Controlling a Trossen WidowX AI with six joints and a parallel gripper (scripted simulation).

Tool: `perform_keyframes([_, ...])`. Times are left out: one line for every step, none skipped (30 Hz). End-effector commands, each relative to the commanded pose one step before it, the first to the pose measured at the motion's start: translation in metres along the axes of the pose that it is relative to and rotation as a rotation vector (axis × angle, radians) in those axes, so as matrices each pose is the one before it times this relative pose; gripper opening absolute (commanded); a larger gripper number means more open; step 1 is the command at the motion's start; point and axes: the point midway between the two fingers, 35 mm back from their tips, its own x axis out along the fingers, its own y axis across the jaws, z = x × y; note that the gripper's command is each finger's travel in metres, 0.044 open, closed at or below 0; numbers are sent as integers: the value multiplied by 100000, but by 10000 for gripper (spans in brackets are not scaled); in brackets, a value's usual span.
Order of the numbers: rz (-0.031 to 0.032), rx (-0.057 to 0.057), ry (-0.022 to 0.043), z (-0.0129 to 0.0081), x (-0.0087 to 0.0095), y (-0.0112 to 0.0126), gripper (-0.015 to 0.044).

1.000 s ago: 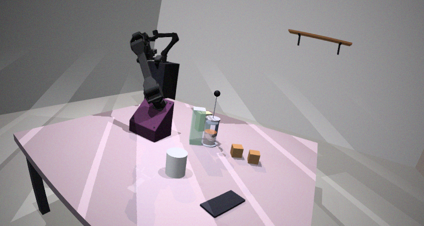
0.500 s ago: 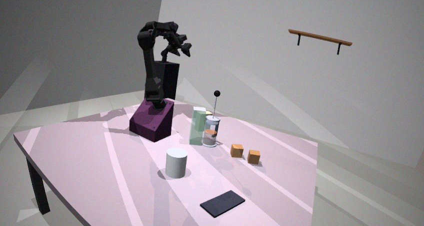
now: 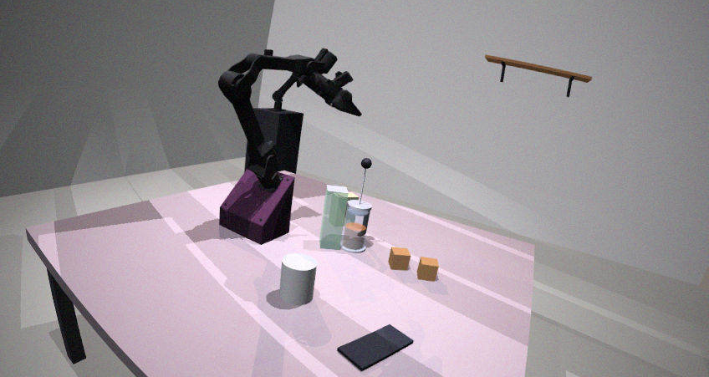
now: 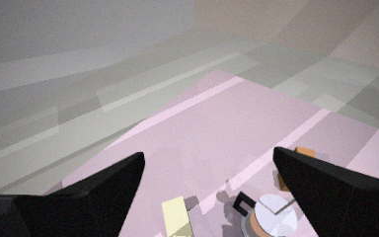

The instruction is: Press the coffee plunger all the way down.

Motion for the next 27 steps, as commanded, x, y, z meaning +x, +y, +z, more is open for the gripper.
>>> perform_keyframes([-15603,8835,-571,-1908,1105,-5891,440])
perform_keyframes([-4588,2556,146,-591,456,-1611,440])
perform_keyframes([-4651,2501,245,-632,474,-1573,440])
perform_keyframes([-3767,1959,267,-528,393,-1232,440])
perform_keyframes([-2304,1170,192,-333,252,-729,440])
perform_keyframes([-772,389,68,-105,92,-215,440])
perform_keyframes([4,4,6,-129,93,8,440])
perform_keyframes([6,7,12,-269,190,15,440])
perform_keyframes([-1,13,11,-362,251,19,440])
perform_keyframes([-9,17,9,-476,320,20,440])
perform_keyframes([97,-108,47,-622,396,24,440])
perform_keyframes([-184,117,-13,-600,426,-32,440])
perform_keyframes([-233,138,-30,-683,420,-51,440])
perform_keyframes([-267,143,-40,-754,433,-68,440])
perform_keyframes([-245,119,-40,-667,355,-74,440])
perform_keyframes([-159,72,-28,-413,207,-55,440])
perform_keyframes([-54,24,-10,-115,59,-24,440])
perform_keyframes([19,-10,0,49,-12,0,440])
perform_keyframes([5,3,6,2,27,3,440])
perform_keyframes([10,5,13,4,53,6,440])
perform_keyframes([13,7,18,5,77,9,440])
perform_keyframes([17,9,22,6,102,11,440])
perform_keyframes([15,3,37,4,126,12,440])
perform_keyframes([22,12,26,7,149,15,440])
perform_keyframes([22,12,24,6,163,15,440])
perform_keyframes([21,11,21,5,166,14,440])
perform_keyframes([18,9,16,5,166,12,440])
